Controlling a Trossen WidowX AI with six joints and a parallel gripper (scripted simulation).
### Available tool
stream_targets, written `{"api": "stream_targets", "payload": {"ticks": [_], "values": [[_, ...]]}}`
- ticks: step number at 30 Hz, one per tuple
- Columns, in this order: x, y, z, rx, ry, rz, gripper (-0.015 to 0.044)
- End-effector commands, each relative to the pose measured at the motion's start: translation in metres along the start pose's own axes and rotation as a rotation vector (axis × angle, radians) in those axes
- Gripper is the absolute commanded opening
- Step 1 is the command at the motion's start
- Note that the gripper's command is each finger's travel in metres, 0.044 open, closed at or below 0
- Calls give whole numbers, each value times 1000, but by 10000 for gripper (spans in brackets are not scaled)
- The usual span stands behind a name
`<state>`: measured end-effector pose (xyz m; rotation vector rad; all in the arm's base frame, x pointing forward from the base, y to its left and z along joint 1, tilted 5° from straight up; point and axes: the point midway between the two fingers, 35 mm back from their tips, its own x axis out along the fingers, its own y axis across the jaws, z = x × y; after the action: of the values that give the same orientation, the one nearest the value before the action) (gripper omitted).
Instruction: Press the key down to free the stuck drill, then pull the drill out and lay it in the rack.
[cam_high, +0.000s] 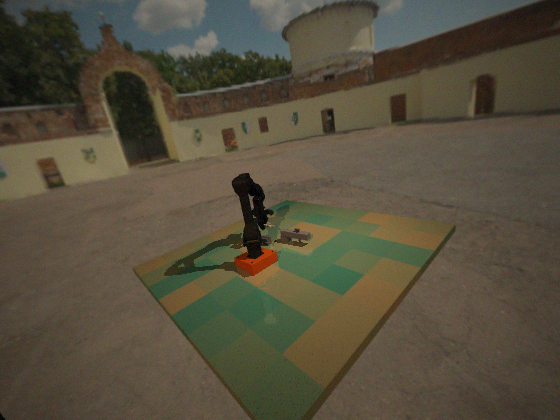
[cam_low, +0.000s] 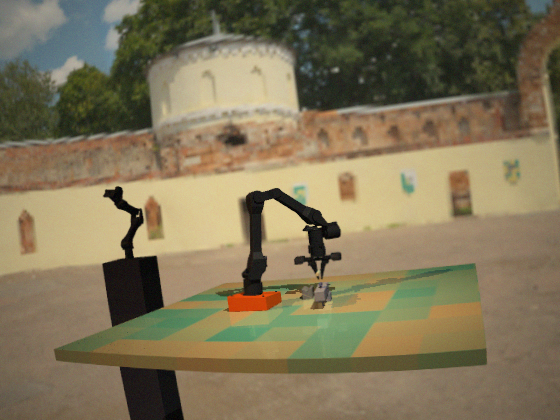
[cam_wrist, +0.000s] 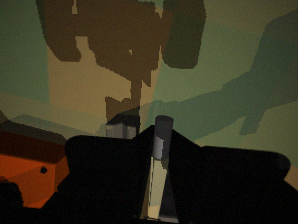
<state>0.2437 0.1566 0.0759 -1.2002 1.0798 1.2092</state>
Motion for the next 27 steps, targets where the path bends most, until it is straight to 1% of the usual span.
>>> {"api": "stream_targets", "payload": {"ticks": [1, 27], "values": [[1, 7, 1, 4, 5, -1, 0], [6, 50, 7, 5, 4, 3, 0]]}}
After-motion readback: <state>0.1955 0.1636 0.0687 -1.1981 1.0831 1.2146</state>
